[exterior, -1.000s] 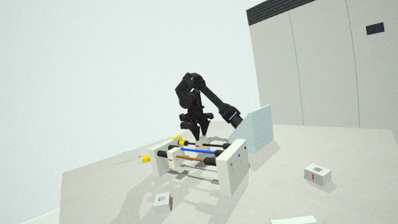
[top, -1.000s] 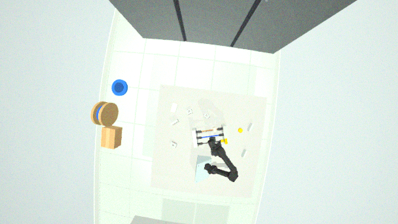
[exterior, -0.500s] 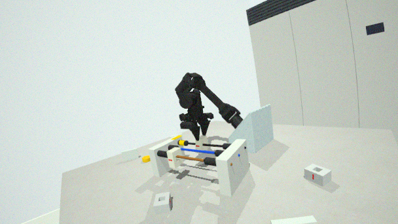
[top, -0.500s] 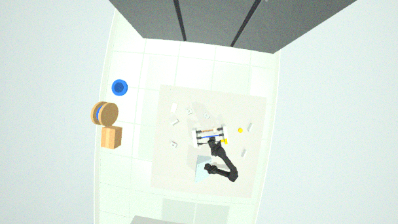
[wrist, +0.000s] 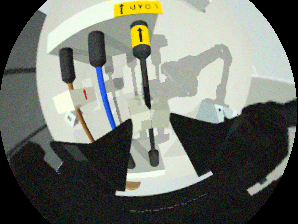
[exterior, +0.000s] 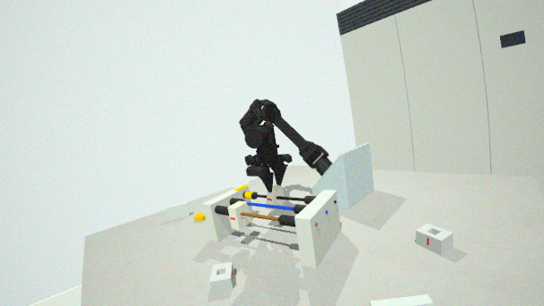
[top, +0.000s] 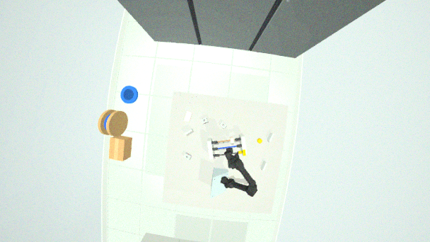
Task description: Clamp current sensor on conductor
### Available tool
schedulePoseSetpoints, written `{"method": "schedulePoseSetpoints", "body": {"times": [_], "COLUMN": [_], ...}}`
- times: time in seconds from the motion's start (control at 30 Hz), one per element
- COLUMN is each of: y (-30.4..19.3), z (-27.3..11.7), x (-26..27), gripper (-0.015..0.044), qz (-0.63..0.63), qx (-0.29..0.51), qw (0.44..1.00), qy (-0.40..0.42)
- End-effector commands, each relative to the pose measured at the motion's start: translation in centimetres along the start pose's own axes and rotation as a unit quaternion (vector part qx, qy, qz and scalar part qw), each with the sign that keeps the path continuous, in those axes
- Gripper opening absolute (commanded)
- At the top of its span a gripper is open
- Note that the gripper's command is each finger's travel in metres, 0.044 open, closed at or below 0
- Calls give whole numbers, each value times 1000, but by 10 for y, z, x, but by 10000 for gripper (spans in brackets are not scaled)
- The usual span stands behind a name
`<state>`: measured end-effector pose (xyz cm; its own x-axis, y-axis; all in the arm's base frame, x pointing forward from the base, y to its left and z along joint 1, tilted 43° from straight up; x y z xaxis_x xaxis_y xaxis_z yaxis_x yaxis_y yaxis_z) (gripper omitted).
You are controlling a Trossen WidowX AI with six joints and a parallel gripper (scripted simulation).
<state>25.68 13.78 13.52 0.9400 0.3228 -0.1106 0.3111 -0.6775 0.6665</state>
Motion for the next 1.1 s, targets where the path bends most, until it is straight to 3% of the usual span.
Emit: {"method": "schedulePoseSetpoints", "body": {"times": [0.0, 0.33, 0.87, 1.07], "y": [0, 0, 0, 0], "z": [0, 0, 0, 0], "x": [0, 0, 0, 0], "gripper": [0, 0, 420, 440], "qz": [0, 0, 0, 0], "qx": [0, 0, 0, 0], "qw": [1000, 1000, 1000, 1000], "qy": [0, 0, 0, 0]}}
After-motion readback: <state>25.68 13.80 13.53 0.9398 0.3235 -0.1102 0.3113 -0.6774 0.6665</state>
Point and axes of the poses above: the point midway between the two fingers, 35 mm back from their tips, its own z axis out along the fingers, its own x axis across the jaws, y = z × x, the point moved 10 cm from there along -z, back along the fingers, and after that the axes turned 4 degrees about z, right-handed, at the moved point
